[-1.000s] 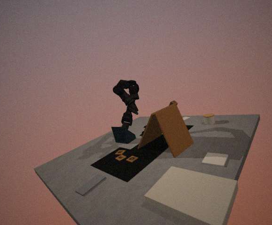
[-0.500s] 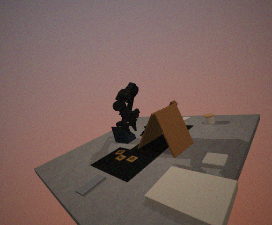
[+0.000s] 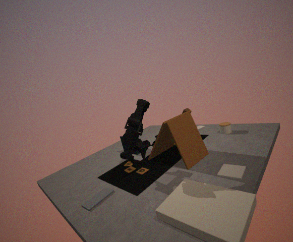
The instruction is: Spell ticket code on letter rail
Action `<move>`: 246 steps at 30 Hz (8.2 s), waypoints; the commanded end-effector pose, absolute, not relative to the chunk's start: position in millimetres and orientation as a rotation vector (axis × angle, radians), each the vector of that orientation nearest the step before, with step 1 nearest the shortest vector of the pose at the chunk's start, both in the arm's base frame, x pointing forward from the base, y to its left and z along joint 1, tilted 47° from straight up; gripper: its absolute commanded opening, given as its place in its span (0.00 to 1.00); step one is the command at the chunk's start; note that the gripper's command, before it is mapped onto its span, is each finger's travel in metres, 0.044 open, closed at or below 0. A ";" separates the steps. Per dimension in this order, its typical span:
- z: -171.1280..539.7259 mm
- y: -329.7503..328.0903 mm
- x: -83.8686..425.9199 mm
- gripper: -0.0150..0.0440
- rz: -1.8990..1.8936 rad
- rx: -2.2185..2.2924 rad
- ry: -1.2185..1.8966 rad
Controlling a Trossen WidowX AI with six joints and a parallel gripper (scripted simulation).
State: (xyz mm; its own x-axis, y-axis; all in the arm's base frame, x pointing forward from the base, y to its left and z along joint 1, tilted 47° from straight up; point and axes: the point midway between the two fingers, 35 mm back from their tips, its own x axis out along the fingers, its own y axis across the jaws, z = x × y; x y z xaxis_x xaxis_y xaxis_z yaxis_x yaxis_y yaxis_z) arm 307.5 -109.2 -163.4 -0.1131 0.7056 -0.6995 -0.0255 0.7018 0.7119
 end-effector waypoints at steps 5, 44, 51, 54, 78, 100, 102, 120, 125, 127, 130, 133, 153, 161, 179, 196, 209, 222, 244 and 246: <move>-178.4 -96.2 304.4 0.83 0.674 0.574 1.588; -202.0 -68.1 300.9 0.83 0.676 0.576 1.587; -202.0 -68.1 300.9 0.83 0.676 0.576 1.587; -202.0 -68.1 300.9 0.83 0.676 0.576 1.587; -202.0 -68.1 300.9 0.83 0.676 0.576 1.587; -202.7 -68.1 301.0 0.65 0.676 0.576 1.587; -202.0 -68.7 301.0 0.59 0.676 0.575 1.587; -194.1 -77.0 302.3 0.25 0.675 0.575 1.588; -191.9 -78.7 303.0 0.25 0.675 0.575 1.588; -191.0 -79.4 303.3 0.25 0.675 0.575 1.588; -189.8 -80.5 303.7 0.25 0.675 0.575 1.588; -188.5 -81.6 304.0 0.25 0.675 0.575 1.588; -180.2 -88.9 306.3 0.25 0.675 0.574 1.588; -180.4 -90.9 290.1 0.25 0.595 0.694 1.647; -156.7 -119.6 317.3 0.25 0.405 0.746 1.281; -104.4 -147.3 328.9 0.25 0.302 0.754 0.896; -91.5 -151.1 327.9 0.25 0.292 0.749 0.822; -89.9 -148.7 328.4 0.25 0.293 0.749 0.822; -82.2 -141.2 328.9 0.25 0.293 0.750 0.822; -81.5 -140.5 328.9 0.25 0.293 0.750 0.822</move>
State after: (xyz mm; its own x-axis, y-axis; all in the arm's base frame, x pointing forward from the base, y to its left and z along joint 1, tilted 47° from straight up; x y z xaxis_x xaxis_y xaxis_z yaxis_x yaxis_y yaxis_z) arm 328.7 -142.6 -84.2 0.6585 0.5075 -0.5557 0.0438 0.7113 0.7015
